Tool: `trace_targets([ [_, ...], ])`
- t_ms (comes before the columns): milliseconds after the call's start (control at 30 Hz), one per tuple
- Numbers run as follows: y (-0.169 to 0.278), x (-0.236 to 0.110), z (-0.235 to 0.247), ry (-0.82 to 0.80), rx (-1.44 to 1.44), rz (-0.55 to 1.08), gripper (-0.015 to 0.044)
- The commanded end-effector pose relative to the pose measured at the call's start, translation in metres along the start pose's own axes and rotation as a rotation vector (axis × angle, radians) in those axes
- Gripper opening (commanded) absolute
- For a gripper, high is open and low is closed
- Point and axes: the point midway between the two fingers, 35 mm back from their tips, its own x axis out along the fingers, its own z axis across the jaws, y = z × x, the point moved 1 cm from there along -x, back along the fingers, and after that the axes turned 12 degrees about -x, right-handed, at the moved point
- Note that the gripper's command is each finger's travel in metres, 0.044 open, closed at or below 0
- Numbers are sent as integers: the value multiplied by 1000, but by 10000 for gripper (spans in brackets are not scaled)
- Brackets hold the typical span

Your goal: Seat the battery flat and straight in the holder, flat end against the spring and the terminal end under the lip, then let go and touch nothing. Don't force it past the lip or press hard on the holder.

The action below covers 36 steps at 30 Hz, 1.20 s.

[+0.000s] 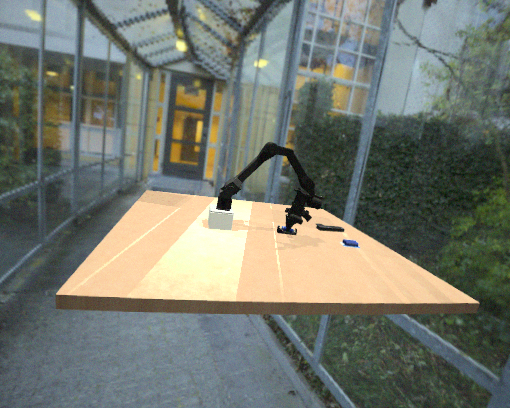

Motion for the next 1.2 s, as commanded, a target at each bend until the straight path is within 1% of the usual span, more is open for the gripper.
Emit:
trace_targets([
  [0,-3,0,-1,11,2,-33,68],
  [500,0,2,-1,20,5,-92,68],
  [1167,11,5,1,17,5,-102,68],
])
